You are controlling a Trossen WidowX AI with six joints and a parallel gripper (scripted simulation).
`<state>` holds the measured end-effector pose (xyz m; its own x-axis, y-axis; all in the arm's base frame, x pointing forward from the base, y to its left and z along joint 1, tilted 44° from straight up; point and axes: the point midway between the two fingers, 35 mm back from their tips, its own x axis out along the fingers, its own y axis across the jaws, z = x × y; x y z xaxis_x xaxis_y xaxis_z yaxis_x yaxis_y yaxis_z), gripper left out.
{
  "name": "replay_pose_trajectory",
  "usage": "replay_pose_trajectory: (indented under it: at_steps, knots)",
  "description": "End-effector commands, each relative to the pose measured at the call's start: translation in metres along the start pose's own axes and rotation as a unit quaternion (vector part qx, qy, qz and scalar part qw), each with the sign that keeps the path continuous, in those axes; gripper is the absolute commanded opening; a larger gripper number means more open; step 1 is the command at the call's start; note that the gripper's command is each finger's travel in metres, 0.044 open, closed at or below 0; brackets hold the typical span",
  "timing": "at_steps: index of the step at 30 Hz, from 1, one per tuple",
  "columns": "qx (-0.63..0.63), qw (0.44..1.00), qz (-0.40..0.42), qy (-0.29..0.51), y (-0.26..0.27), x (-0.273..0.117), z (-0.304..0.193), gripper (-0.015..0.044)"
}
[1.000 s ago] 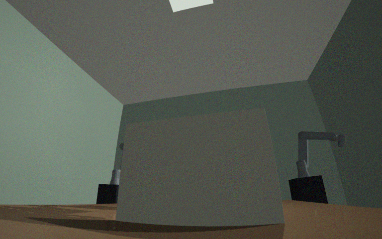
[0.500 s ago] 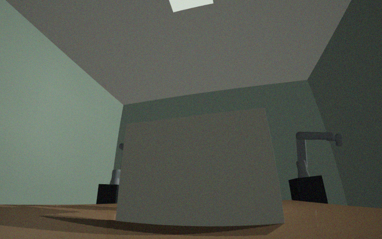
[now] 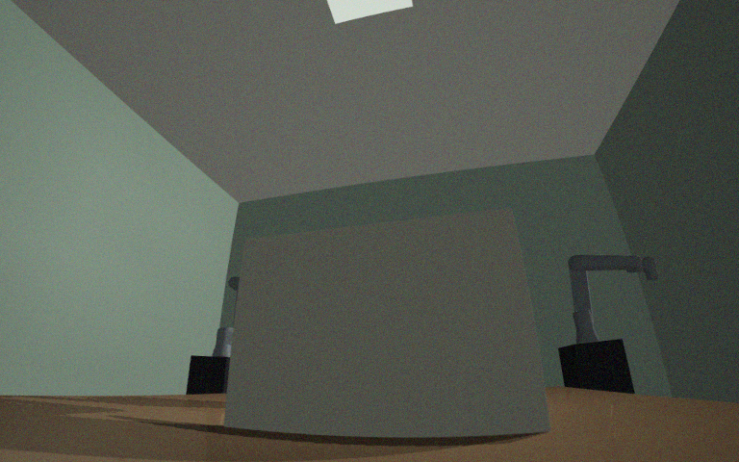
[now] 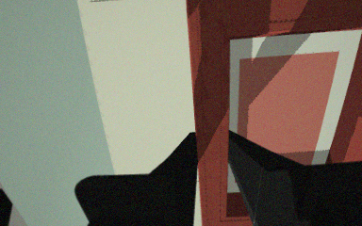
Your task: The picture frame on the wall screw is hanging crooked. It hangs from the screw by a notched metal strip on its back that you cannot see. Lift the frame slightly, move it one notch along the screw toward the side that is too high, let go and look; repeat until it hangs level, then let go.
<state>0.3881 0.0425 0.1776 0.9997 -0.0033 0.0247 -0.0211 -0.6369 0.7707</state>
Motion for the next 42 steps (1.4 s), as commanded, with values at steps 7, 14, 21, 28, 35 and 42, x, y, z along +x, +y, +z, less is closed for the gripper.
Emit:
replay_pose_trajectory:
  at_steps: [7, 14, 21, 28, 35, 42]
  knots:
    - [0.029, 1.0, -0.001, 0.002, 0.001, 0.0, 0.0, 0.0]
    - [0.043, 0.999, -0.001, 0.002, 0.001, 0.0, 0.0, 0.0]
    - [0.037, 0.999, 0.0, 0.001, 0.001, 0.0, 0.0, 0.0184]
    - [0.036, 0.999, 0.0, 0.001, 0.001, -0.002, 0.0, 0.026]
    - [-0.011, 1.0, 0.0, 0.0, 0.0, -0.067, -0.006, 0.026]
    - [-0.037, 0.999, 0.0, -0.001, -0.006, -0.1, 0.0, 0.026]
